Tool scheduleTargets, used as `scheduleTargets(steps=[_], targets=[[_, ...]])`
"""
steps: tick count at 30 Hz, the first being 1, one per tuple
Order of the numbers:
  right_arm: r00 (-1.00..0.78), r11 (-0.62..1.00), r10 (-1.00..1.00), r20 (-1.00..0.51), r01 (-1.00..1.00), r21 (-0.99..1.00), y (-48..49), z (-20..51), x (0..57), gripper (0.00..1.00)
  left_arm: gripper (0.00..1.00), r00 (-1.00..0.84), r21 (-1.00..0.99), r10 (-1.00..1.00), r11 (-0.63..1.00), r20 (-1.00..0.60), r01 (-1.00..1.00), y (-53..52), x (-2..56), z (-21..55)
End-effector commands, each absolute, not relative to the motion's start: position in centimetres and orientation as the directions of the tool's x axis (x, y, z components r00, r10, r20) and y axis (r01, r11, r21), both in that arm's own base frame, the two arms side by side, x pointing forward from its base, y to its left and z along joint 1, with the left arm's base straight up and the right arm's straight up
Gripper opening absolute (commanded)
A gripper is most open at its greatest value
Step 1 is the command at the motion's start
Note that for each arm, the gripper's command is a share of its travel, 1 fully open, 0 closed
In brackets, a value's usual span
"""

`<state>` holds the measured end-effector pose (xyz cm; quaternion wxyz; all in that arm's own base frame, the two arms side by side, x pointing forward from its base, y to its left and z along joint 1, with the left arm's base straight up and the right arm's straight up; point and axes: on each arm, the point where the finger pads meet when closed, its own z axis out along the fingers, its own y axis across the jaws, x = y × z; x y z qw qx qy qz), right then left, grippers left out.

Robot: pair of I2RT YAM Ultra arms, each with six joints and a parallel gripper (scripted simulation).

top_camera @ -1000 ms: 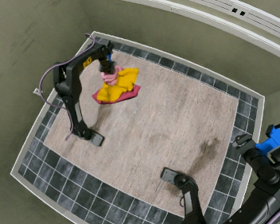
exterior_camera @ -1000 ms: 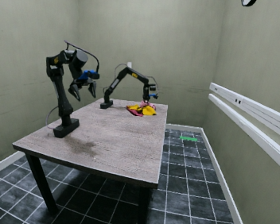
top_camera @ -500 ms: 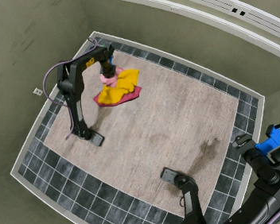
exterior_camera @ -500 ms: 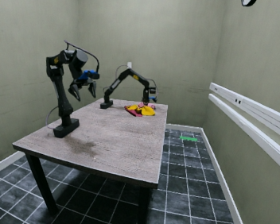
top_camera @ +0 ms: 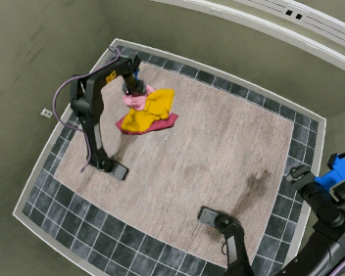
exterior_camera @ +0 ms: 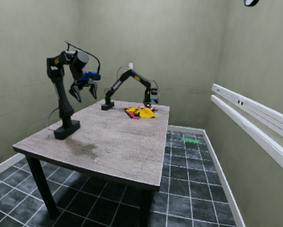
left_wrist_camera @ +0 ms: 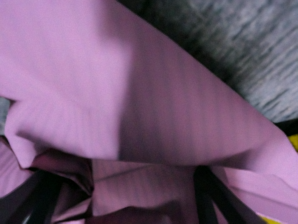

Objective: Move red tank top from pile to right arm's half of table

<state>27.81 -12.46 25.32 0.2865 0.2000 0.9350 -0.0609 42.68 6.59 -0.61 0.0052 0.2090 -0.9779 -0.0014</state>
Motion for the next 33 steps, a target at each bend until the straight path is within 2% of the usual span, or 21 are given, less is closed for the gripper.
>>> scheduleTargets(steps=[1,11,12,14,24,30,33], targets=[[-0.704,0.916,0.309,-0.64,0.401,0.002,-12.6,28.3,28.4,0.92,0.92,-0.915,-0.032,-0.395,0.918,-0.079,-0.394,6.4,44.4,2.2],[-0.704,0.916,0.309,-0.64,0.401,0.002,-12.6,28.3,28.4,0.92,0.92,-0.917,-0.038,-0.388,0.922,-0.094,-0.387,6.2,44.9,2.6],[-0.704,0.916,0.309,-0.64,0.401,0.002,-12.6,28.3,28.4,0.92,0.92,-0.917,-0.025,-0.396,0.918,-0.047,-0.395,6.2,44.1,0.9],[-0.704,0.916,0.309,-0.64,0.401,0.002,-12.6,28.3,28.4,0.92,0.92,-0.918,-0.034,-0.389,0.921,-0.079,-0.387,6.1,44.4,3.6],[-0.704,0.916,0.309,-0.64,0.401,0.002,-12.6,28.3,28.4,0.92,0.92,-0.919,-0.023,-0.387,0.922,-0.078,-0.386,6.2,44.1,7.0],[-0.704,0.916,0.309,-0.64,0.401,0.002,-12.6,28.3,28.4,0.92,0.92,-0.918,-0.009,-0.395,0.919,-0.041,-0.395,6.6,43.7,6.4],[-0.704,0.916,0.309,-0.64,0.401,0.002,-12.6,28.3,28.4,0.92,0.92,-0.915,-0.015,-0.396,0.918,-0.079,-0.396,6.7,43.8,9.0]])
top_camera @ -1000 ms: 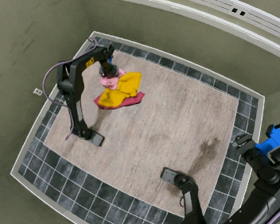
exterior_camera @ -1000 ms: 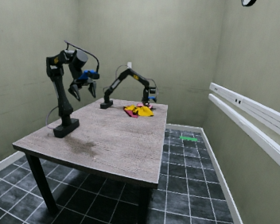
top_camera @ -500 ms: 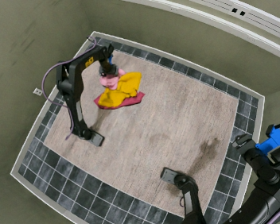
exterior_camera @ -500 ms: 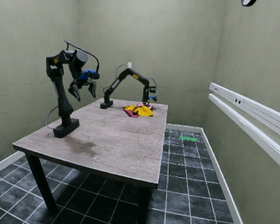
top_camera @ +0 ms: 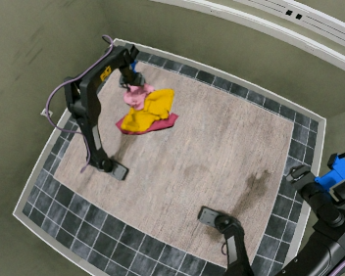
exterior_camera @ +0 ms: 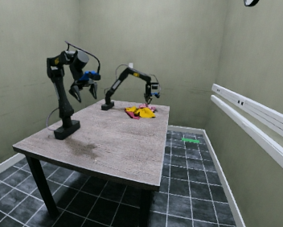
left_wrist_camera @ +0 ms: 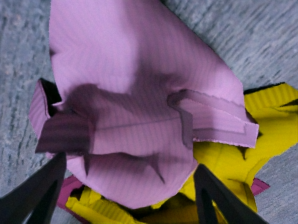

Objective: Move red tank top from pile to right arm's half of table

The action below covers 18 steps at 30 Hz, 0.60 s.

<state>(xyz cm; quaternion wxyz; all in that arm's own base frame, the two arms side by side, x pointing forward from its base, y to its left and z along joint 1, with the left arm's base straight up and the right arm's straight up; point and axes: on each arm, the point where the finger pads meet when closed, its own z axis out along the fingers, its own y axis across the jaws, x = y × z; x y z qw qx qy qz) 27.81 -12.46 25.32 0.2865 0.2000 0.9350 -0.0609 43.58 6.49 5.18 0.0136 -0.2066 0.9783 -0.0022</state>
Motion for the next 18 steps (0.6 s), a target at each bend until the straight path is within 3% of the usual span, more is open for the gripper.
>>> scheduleTargets(steps=[1,18], targets=[[-0.704,0.916,0.309,-0.64,0.401,0.002,-12.6,28.3,28.4,0.92,0.92,-0.913,-0.014,-0.399,0.917,-0.085,-0.399,6.9,43.8,9.7],[-0.704,0.916,0.309,-0.64,0.401,0.002,-12.6,28.3,28.4,0.92,0.92,-0.914,0.004,-0.406,0.914,-0.025,-0.406,7.2,43.3,10.7]])
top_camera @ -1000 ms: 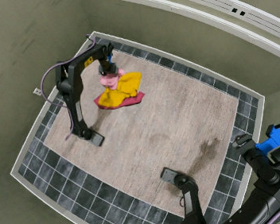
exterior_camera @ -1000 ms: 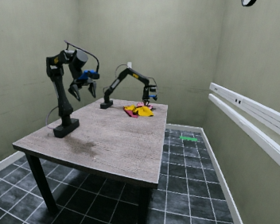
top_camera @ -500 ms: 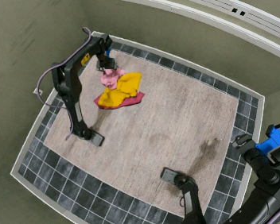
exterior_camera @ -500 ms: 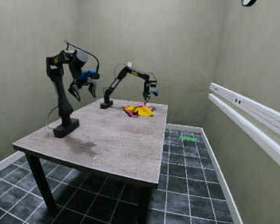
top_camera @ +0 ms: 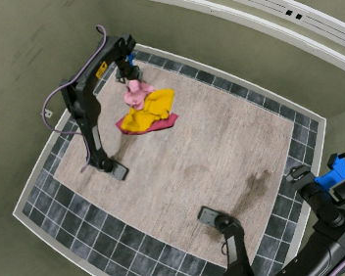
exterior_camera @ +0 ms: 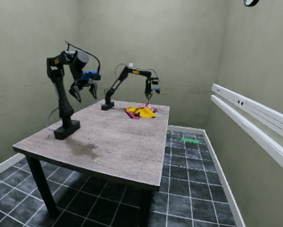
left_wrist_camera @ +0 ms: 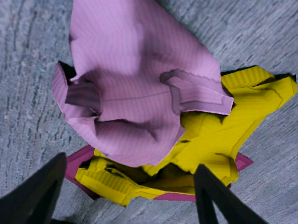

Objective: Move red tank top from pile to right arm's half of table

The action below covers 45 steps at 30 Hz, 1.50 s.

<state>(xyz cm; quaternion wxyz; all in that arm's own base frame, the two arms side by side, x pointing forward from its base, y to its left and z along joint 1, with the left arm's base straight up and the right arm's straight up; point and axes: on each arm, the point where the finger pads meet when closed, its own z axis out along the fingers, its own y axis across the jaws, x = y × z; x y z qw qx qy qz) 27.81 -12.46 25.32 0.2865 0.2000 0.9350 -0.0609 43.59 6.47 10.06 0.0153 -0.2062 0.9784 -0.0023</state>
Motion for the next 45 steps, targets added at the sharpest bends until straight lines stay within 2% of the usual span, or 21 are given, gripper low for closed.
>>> scheduleTargets(steps=[1,9,16,17,24,37,45], targets=[[-0.704,0.916,0.309,-0.64,0.401,0.002,-12.6,28.3,28.4,0.92,0.92,-0.916,0.004,-0.399,0.917,-0.027,-0.4,6.9,43.4,10.7],[-0.704,0.916,0.309,-0.64,0.401,0.002,-12.6,28.3,28.4,0.92,0.92,-0.913,0.017,-0.407,0.913,0.019,-0.407,7.2,42.6,9.2],[-0.704,0.916,0.309,-0.64,0.401,0.002,-12.6,28.3,28.4,0.92,0.92,-0.918,0.008,-0.396,0.918,-0.016,-0.397,6.8,43.7,9.5],[-0.704,0.916,0.309,-0.64,0.401,0.002,-12.6,28.3,28.4,0.92,0.6,-0.927,-0.013,-0.375,0.927,0.013,-0.375,4.6,43.2,8.8],[-0.704,0.916,0.309,-0.64,0.401,0.002,-12.6,28.3,28.4,0.92,0.6,-0.952,-0.015,-0.293,0.956,-0.084,-0.293,-0.3,44.1,11.5],[-0.704,0.916,0.309,-0.64,0.401,0.002,-12.6,28.3,28.4,0.92,0.6,-0.993,-0.017,-0.082,0.997,-0.083,-0.081,-11.4,42.2,10.4],[-0.704,0.916,0.309,-0.64,0.401,0.002,-12.6,28.3,28.4,0.92,0.6,-0.994,-0.001,-0.067,0.998,-0.081,-0.067,-11.9,41.6,10.2]])
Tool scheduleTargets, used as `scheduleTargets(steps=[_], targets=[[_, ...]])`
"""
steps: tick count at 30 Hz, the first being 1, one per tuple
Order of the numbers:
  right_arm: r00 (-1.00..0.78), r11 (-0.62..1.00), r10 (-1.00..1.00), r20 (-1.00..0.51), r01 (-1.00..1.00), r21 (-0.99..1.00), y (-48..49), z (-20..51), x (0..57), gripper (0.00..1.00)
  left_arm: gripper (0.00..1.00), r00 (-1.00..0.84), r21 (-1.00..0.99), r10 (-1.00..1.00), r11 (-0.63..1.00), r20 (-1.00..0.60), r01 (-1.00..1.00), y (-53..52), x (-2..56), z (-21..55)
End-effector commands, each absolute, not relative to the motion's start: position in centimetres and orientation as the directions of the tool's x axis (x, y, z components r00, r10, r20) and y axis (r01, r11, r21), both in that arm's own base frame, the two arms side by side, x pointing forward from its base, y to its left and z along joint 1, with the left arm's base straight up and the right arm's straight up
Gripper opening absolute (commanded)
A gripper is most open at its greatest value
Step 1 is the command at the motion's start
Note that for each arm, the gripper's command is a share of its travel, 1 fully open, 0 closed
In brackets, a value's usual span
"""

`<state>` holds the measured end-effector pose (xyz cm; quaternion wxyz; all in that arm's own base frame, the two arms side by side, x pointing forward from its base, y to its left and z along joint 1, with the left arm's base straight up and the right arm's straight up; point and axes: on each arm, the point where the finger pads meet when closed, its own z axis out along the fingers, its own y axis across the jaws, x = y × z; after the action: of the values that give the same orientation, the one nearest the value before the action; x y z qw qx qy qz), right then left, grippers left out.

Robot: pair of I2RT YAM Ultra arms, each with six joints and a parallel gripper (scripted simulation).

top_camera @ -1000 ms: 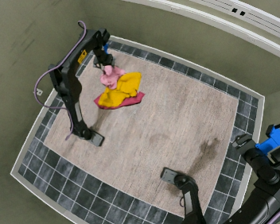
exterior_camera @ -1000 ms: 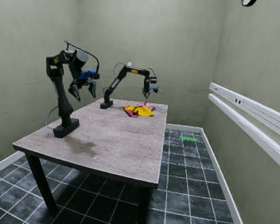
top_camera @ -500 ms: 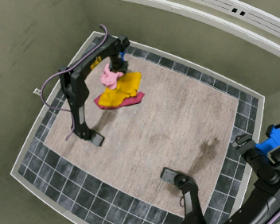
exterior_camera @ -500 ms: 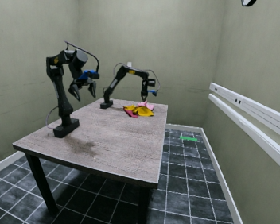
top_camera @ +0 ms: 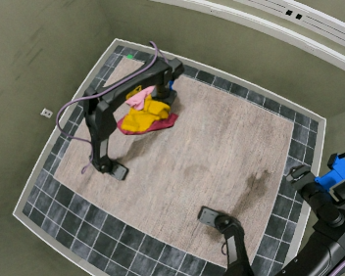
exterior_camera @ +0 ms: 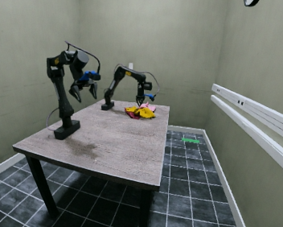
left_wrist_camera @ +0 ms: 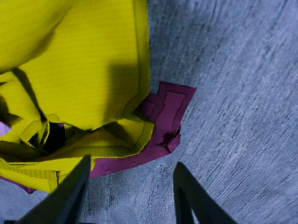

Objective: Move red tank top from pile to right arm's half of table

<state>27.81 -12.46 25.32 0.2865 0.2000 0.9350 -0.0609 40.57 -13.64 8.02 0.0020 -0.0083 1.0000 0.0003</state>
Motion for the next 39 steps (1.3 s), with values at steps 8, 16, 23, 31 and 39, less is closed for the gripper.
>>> scheduleTargets(steps=[8,16,23,31,39], targets=[[-0.704,0.916,0.309,-0.64,0.401,0.002,-12.6,28.3,28.4,0.92,0.6,-0.999,-0.01,-0.01,1.0,-0.03,-0.009,-13.9,41.0,7.5],[-0.704,0.916,0.309,-0.64,0.401,0.002,-12.6,28.3,28.4,0.92,0.6,-1.0,-0.001,-0.024,1.0,-0.005,-0.024,-13.0,40.9,5.3],[-0.704,0.916,0.309,-0.64,0.401,0.002,-12.6,28.3,28.4,0.92,0.6,-1.0,-0.004,-0.007,1.0,0.001,-0.007,-13.8,40.7,4.1],[-0.704,0.916,0.309,-0.64,0.401,0.002,-12.6,28.3,28.4,0.92,0.6,-1.0,0.0,-0.014,1.0,0.013,-0.014,-13.5,40.7,2.1],[-0.704,0.916,0.309,-0.64,0.401,0.002,-12.6,28.3,28.4,0.92,0.6,-1.0,0.002,-0.022,1.0,0.022,-0.022,-13.1,40.6,0.8]])
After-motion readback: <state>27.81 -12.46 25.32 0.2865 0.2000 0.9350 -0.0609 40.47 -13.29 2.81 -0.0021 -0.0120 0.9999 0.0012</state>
